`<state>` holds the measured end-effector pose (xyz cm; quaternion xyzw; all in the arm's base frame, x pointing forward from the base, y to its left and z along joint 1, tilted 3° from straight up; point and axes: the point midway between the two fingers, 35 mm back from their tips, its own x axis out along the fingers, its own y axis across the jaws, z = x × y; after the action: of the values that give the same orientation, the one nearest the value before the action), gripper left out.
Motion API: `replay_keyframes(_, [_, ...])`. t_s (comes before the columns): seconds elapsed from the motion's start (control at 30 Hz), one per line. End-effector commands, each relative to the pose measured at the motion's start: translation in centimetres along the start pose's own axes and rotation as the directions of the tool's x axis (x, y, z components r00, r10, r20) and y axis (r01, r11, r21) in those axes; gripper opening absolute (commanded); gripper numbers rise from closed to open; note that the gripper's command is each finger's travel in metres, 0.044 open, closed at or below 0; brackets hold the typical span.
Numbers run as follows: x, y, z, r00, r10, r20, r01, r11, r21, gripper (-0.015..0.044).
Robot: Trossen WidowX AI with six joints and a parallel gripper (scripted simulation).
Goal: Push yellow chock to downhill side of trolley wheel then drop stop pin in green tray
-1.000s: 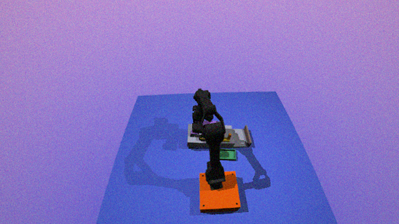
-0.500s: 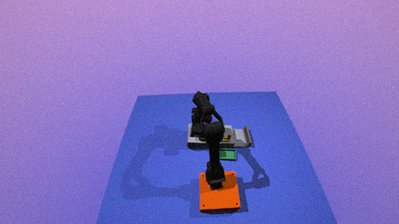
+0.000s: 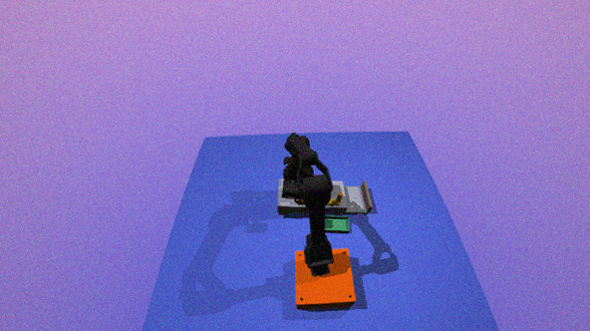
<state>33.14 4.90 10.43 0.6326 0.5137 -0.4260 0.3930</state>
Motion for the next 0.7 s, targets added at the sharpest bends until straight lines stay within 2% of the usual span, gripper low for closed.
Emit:
replay_keyframes(0.0, [0.0,0.0,0.0,1.0,0.001,0.0,-0.001,1.0,0.0,0.0032])
replay_keyframes(0.17, [-0.1,0.0,0.0,1.0,0.001,0.0,-0.001,1.0,0.0,0.0])
replay_keyframes(0.67, [-1.2,-0.1,-0.2,1.0,-0.003,0.002,0.003,1.0,0.004,0.0])
